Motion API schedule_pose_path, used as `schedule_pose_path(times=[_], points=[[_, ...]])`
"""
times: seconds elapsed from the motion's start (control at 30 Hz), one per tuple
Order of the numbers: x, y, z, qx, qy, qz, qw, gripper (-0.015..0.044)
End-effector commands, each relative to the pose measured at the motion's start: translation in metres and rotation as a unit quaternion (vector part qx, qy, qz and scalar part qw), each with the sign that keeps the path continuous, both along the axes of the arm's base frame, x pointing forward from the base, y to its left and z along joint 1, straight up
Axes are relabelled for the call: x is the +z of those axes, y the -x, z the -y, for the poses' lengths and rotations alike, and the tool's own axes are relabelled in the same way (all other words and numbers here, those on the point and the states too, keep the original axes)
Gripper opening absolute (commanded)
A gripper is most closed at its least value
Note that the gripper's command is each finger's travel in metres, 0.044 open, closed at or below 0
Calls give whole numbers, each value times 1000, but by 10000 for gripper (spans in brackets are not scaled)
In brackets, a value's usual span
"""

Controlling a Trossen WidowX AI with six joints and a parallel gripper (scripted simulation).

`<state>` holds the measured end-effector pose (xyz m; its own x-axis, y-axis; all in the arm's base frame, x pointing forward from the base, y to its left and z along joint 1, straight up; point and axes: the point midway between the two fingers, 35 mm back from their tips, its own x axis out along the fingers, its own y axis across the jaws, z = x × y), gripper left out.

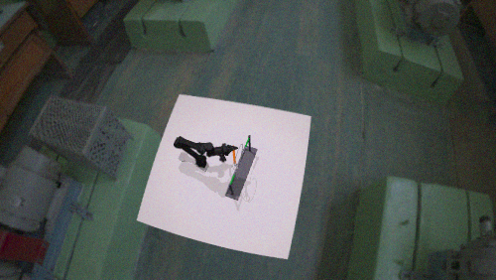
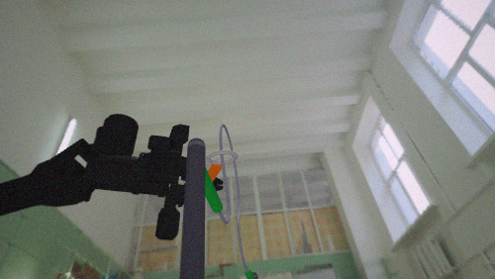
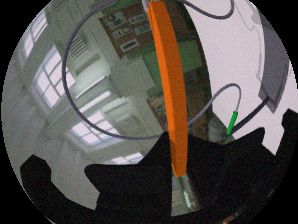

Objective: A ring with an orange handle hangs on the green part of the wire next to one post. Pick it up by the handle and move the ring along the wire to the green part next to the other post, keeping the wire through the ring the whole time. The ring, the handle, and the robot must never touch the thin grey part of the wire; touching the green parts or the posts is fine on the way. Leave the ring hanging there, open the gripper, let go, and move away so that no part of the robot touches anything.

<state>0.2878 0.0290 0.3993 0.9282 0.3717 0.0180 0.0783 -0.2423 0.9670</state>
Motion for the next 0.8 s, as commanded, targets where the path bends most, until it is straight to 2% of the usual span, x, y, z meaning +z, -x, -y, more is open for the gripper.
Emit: schedule_pose_path(times=[0.0, 0.77], points=[[4, 1, -1, 1, 16, 5, 1000, -150], [1, 1, -2, 0, 72, -3, 997, -150]])
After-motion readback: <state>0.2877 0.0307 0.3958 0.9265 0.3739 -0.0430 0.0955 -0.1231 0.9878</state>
